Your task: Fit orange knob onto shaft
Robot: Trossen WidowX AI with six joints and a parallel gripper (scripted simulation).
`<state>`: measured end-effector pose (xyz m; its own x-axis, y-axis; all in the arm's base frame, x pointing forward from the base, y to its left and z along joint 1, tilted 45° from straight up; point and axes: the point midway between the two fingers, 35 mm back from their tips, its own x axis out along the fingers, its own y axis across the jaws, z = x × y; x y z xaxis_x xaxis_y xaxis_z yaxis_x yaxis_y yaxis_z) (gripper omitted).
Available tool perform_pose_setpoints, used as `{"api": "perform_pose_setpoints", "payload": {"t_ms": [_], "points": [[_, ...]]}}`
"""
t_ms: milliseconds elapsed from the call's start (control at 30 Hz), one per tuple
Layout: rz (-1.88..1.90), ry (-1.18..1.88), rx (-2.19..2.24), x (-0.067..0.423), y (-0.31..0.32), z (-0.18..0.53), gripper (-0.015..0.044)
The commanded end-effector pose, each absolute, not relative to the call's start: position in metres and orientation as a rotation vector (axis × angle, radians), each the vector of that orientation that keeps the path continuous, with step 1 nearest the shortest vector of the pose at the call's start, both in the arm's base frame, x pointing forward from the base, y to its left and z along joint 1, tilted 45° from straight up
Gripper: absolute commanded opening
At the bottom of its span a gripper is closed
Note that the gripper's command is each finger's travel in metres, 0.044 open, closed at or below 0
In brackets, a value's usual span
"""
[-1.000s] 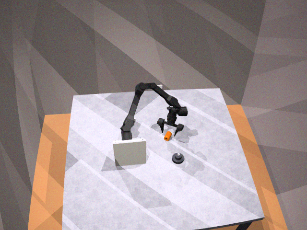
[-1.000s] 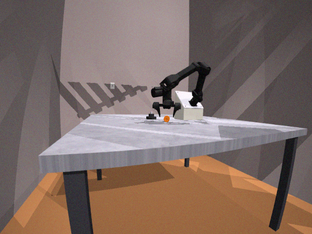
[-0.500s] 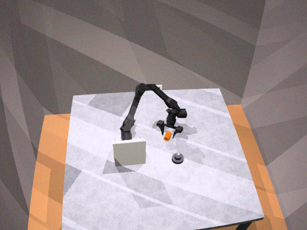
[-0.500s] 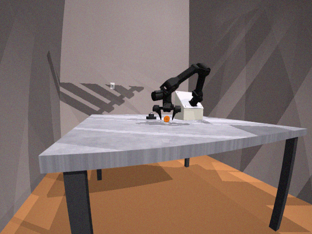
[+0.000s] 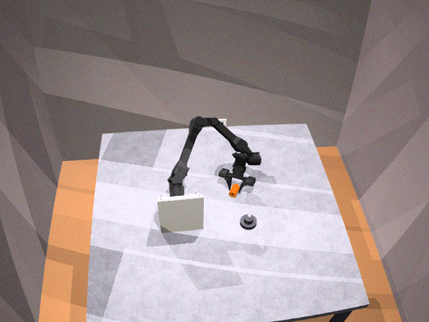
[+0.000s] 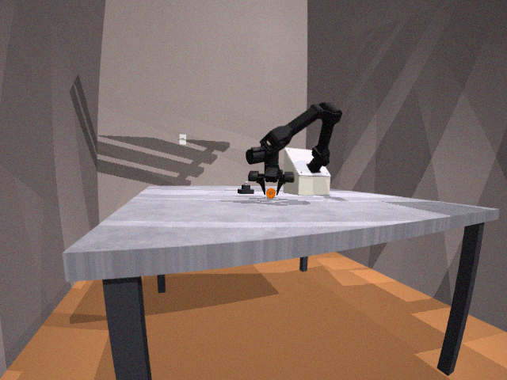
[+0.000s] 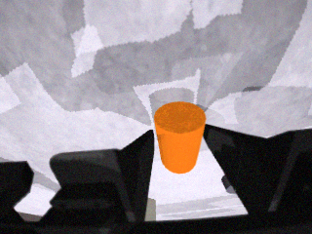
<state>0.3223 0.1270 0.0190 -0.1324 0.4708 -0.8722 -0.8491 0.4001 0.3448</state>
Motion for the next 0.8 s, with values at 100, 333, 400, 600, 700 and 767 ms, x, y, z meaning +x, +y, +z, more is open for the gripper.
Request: {"api": "perform_pose_setpoints", "payload": {"t_ms": [100,333,400,600,700,767], "points": [[1.185,1.245,-0.391,0.322,0.128,0.019,0.0200],[1.185,1.243,-0.390,0.322,0.127,0.019,0.0179],[1.187,1.230,-0.383,0.322,0.126,0.019,0.0179],[1.192,1.137,-0.317,0.319,0.120,0.018,0.0179],[1.194,1.086,-0.280,0.317,0.116,0.018,0.0179],[1.194,1.056,-0.259,0.316,0.114,0.018,0.0179]]}}
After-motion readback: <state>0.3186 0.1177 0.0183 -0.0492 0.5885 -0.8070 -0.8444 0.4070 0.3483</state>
